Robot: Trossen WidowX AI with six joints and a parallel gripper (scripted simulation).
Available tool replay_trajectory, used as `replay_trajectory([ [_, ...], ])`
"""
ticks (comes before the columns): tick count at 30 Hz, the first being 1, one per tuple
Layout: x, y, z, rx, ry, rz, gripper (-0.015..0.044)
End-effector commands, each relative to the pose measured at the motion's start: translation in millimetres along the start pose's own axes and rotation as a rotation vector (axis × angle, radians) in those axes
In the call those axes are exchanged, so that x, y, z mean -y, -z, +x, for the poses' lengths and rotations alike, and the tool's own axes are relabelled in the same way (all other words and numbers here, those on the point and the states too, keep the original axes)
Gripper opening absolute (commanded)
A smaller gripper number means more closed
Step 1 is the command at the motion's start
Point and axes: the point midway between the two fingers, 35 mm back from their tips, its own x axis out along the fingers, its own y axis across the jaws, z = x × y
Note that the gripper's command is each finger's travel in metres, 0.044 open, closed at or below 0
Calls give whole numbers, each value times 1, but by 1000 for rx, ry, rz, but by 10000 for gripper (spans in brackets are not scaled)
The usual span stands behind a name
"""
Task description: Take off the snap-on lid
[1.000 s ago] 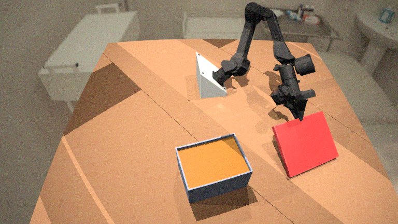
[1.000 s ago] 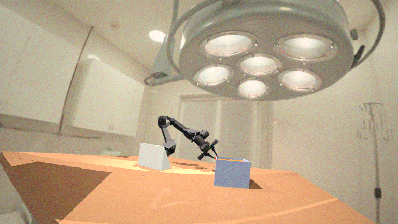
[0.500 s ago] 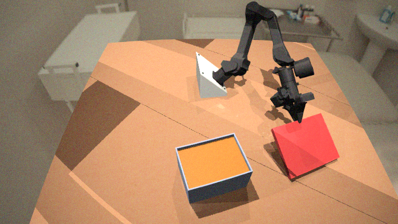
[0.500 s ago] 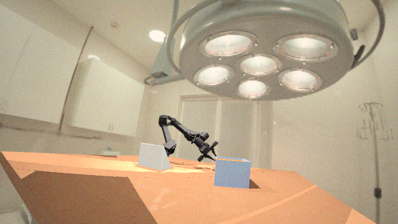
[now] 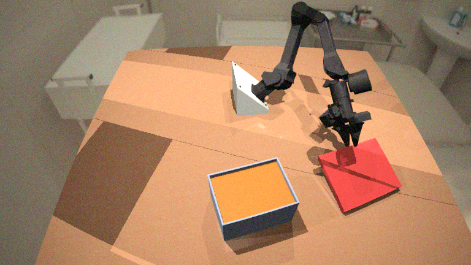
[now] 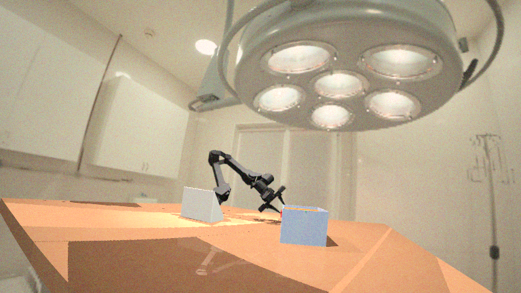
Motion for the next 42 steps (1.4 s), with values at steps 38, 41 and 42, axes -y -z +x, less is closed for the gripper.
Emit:
replay_trajectory([
  [38, 45, 0, -54, -3, 1, 4, 440],
  [41, 39, 2, -56, -3, 0, 4, 440],
  [42, 38, 2, -57, -3, 1, 4, 440],
])
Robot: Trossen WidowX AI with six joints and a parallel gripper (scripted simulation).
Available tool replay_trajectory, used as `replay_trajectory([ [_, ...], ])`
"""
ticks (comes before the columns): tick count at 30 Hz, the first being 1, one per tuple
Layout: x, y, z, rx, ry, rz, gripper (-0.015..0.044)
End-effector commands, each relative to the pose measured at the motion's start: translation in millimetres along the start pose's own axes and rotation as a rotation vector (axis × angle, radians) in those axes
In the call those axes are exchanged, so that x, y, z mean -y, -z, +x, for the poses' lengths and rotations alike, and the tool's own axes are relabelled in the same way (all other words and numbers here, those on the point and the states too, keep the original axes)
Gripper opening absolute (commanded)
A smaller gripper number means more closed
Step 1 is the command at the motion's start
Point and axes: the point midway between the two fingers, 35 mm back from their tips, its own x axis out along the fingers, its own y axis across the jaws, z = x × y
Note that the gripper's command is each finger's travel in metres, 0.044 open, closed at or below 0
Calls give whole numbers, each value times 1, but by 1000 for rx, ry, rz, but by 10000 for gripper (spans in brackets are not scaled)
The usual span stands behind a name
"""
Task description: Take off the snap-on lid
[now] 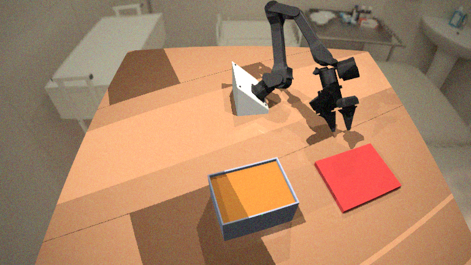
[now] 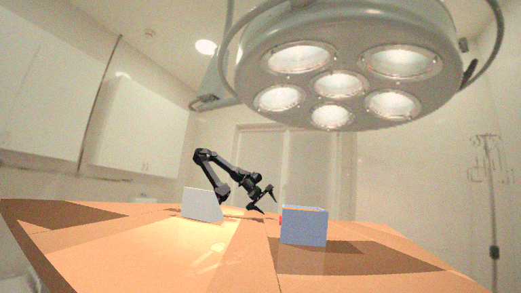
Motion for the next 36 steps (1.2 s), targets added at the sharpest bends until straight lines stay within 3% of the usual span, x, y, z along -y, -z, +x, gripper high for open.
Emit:
replay_trajectory([
  [1, -5, 2, -5, -5, -5, 2, 440],
  [36, -38, 1, -65, 2, 0, -2, 440],
])
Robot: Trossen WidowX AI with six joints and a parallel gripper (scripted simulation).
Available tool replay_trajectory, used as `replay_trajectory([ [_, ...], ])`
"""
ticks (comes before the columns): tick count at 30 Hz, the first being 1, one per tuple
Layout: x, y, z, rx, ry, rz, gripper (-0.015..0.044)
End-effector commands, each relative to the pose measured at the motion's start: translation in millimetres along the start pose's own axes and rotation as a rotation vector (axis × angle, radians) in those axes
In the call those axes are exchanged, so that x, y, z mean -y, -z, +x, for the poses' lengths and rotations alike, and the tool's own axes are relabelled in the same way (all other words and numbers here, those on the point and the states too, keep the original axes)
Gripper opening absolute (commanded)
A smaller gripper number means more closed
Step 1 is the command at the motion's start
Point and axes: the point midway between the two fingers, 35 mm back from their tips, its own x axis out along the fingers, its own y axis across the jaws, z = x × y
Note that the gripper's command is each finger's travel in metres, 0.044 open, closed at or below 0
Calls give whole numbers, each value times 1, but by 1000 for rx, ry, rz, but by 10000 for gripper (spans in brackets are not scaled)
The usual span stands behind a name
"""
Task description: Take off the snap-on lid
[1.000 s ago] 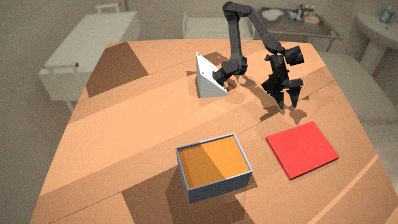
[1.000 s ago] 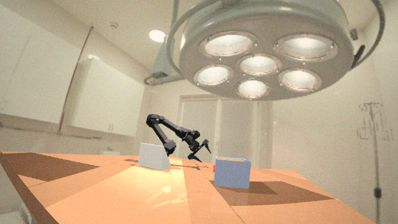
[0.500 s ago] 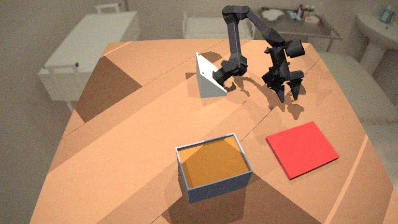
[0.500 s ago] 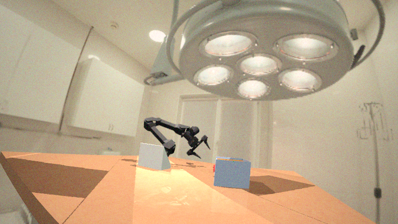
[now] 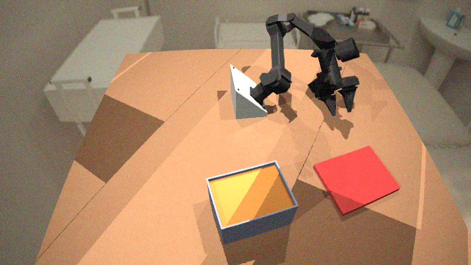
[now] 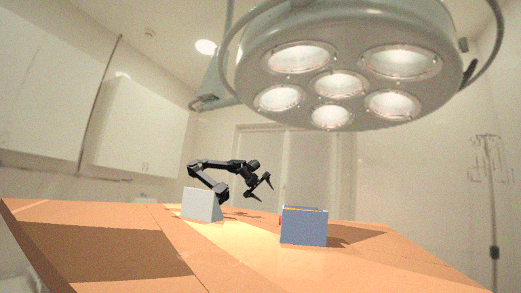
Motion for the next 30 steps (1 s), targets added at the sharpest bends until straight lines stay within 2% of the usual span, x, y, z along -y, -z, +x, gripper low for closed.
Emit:
replay_trajectory([
  [1, -4, 3, -6, -7, -2, -8, 440],
  [30, -4, 0, -7, -7, -2, -8, 440],
])
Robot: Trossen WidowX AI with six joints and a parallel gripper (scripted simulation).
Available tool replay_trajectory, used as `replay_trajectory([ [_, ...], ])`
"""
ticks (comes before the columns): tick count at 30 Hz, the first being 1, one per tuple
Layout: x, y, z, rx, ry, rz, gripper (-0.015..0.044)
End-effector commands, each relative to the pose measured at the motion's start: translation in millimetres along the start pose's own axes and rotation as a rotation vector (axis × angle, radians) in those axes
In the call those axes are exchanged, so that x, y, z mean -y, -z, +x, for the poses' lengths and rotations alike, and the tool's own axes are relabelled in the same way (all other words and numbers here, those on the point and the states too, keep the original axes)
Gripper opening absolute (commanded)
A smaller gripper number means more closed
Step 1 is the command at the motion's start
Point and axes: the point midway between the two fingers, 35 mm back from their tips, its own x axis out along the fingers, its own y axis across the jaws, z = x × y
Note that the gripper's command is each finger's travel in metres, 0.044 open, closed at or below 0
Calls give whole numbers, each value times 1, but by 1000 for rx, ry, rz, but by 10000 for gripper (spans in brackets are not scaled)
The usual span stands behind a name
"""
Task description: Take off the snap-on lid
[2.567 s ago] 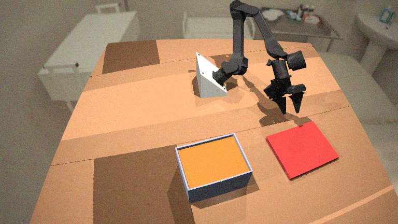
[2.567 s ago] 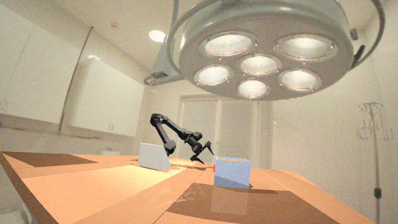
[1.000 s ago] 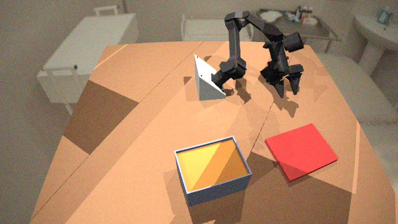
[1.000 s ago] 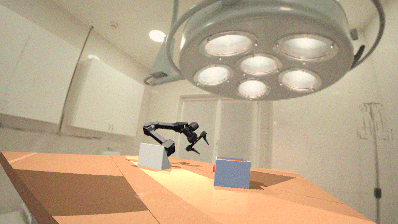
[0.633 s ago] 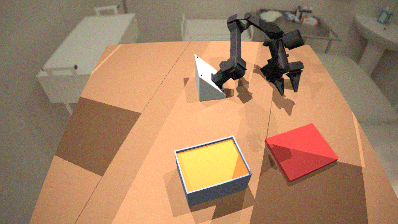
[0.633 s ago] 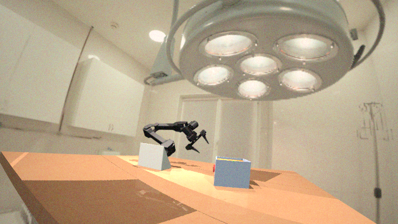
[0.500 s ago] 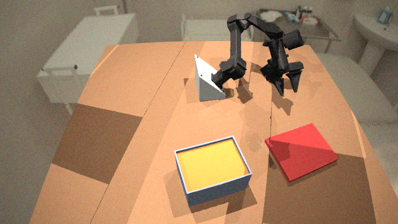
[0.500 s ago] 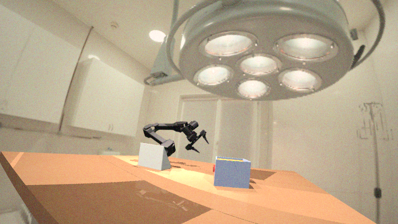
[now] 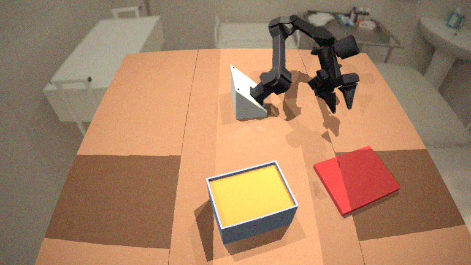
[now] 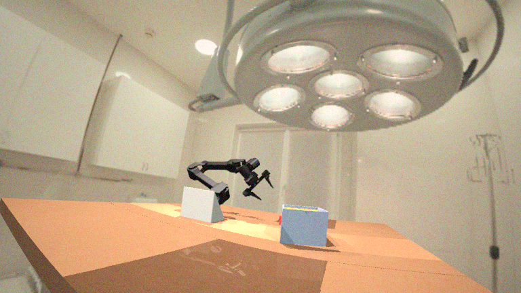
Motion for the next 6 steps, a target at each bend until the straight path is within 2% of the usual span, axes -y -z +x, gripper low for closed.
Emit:
replay_trajectory([
  [1, 0, 1, 0, -5, 1, -5, 440],
  [5, 0, 1, 0, -5, 1, -5, 440],
  [6, 0, 1, 0, -5, 1, -5, 414],
])
